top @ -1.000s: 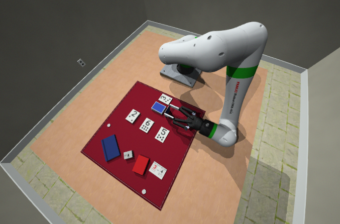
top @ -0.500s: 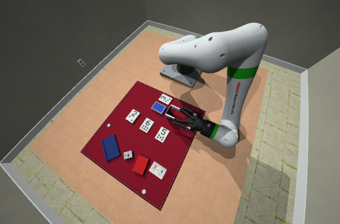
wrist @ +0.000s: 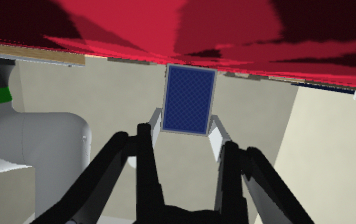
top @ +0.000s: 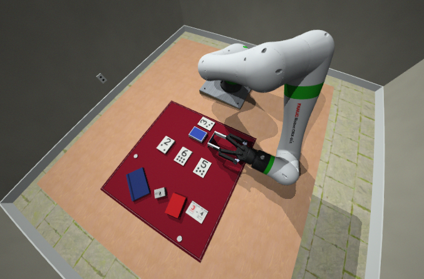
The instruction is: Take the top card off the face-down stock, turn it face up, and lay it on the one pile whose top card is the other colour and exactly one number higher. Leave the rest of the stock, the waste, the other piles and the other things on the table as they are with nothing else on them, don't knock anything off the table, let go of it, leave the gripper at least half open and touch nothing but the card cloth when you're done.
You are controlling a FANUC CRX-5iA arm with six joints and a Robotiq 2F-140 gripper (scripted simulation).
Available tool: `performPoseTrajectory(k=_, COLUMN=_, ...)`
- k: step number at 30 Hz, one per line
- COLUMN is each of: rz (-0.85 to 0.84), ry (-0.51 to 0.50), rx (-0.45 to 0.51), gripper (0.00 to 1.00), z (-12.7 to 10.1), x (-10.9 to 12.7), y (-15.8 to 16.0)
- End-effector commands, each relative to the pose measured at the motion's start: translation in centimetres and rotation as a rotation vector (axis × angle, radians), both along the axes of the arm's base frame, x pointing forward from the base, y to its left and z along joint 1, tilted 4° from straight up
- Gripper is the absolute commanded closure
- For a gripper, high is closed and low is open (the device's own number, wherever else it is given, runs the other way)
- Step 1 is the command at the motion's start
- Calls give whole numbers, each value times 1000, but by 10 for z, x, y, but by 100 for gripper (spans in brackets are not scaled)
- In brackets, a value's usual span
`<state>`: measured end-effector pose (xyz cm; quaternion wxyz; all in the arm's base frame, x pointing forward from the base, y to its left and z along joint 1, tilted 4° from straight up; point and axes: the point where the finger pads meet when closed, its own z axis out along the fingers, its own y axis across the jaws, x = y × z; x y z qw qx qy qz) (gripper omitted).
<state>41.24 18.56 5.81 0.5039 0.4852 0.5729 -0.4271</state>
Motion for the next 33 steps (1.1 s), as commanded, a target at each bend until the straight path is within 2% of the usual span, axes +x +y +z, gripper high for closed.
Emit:
performPoseTrajectory(k=1, rz=2, ry=5, rx=-10, gripper=57, z=-4, x=-2, y=1)
performPoseTrajectory(k=33, rz=2, ry=5, rx=-10, gripper=57, z=-7, x=-3, y=12)
